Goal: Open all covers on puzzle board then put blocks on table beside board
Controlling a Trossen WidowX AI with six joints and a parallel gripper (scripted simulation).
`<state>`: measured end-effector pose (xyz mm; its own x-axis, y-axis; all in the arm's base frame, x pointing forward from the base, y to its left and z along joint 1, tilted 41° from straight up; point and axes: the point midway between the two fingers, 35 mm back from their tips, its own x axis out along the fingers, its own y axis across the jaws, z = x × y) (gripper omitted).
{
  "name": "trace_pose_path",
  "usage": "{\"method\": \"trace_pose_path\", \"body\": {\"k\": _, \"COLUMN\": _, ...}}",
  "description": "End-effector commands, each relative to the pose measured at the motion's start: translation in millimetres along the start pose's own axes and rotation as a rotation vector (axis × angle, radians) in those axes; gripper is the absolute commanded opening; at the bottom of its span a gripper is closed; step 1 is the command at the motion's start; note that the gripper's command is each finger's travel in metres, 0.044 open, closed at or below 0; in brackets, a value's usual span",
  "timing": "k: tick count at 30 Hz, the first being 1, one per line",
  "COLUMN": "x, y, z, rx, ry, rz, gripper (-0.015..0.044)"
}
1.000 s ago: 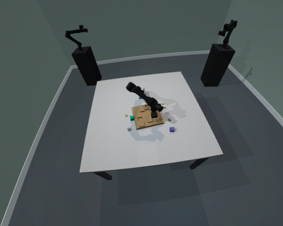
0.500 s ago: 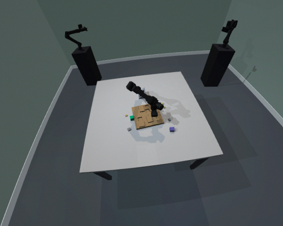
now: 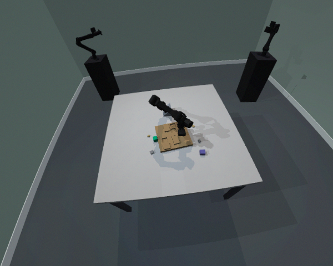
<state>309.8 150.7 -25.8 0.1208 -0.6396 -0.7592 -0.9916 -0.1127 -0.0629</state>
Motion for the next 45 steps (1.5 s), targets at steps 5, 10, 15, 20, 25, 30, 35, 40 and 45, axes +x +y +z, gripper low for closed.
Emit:
{"method": "trace_pose_path", "body": {"k": 5, "x": -14.4, "y": -1.5, "z": 0.0, "rx": 0.009, "ry": -0.007, "rz": -0.002, "gripper": 0.008}}
{"method": "trace_pose_path", "body": {"k": 10, "x": -27.3, "y": -1.9, "z": 0.3, "rx": 0.008, "ry": -0.007, "rz": -0.002, "gripper": 0.008}}
{"method": "trace_pose_path", "body": {"k": 15, "x": -40.2, "y": -1.8, "z": 0.3, "rx": 0.008, "ry": -0.008, "rz": -0.001, "gripper": 0.008}}
{"method": "trace_pose_path", "body": {"k": 20, "x": -53.2, "y": -1.1, "z": -0.1, "rx": 0.008, "ry": -0.008, "rz": -0.001, "gripper": 0.008}}
{"method": "trace_pose_path", "body": {"k": 25, "x": -57.3, "y": -2.3, "z": -6.1, "rx": 0.007, "ry": -0.01, "rz": -0.001, "gripper": 0.008}}
{"method": "trace_pose_path", "body": {"k": 30, "x": -59.5, "y": -6.5, "z": -25.6, "rx": 0.005, "ry": -0.017, "rz": 0.0, "gripper": 0.008}}
{"method": "trace_pose_path", "body": {"k": 35, "x": -61.2, "y": -9.7, "z": -45.4, "rx": 0.004, "ry": -0.023, "rz": 0.001, "gripper": 0.008}}
{"method": "trace_pose_path", "body": {"k": 40, "x": -62.5, "y": -11.8, "z": -65.4, "rx": 0.002, "ry": -0.028, "rz": 0.001, "gripper": 0.008}}
{"method": "trace_pose_path", "body": {"k": 45, "x": -63.4, "y": -12.7, "z": -85.4, "rx": 0.001, "ry": -0.032, "rz": 0.001, "gripper": 0.008}}
